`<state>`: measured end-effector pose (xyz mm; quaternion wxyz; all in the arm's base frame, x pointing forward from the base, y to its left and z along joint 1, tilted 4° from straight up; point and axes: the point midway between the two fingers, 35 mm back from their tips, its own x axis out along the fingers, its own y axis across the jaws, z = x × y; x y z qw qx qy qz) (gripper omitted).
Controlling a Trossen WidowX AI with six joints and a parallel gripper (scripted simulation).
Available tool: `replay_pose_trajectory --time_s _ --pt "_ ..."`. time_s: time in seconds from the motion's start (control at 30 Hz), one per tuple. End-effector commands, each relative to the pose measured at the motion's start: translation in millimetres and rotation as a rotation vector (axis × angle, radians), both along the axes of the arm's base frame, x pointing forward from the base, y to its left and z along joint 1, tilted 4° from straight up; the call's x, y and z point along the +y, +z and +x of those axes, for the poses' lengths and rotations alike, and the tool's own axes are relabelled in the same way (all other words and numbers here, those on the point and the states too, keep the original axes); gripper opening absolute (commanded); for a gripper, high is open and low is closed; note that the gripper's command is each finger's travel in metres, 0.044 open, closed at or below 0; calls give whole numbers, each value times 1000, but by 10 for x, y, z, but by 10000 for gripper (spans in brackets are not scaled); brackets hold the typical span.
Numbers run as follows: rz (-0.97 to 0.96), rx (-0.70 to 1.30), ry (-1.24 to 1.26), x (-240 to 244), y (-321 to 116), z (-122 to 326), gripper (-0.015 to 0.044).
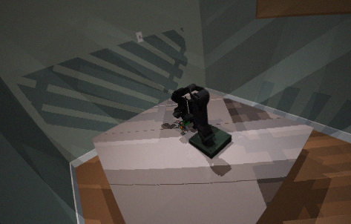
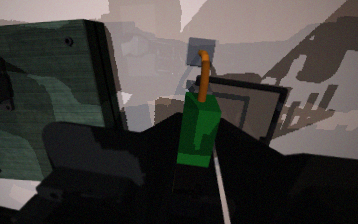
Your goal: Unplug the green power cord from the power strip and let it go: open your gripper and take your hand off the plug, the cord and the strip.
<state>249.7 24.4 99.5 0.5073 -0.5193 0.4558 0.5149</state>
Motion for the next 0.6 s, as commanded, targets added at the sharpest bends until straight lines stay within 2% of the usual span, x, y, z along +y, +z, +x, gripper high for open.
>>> replay_pose_trajectory --time_s 0.0,0.57 --pt "16 -2 6 95 12 7 0" --pt "19 -1 7 369 33 -9 0"
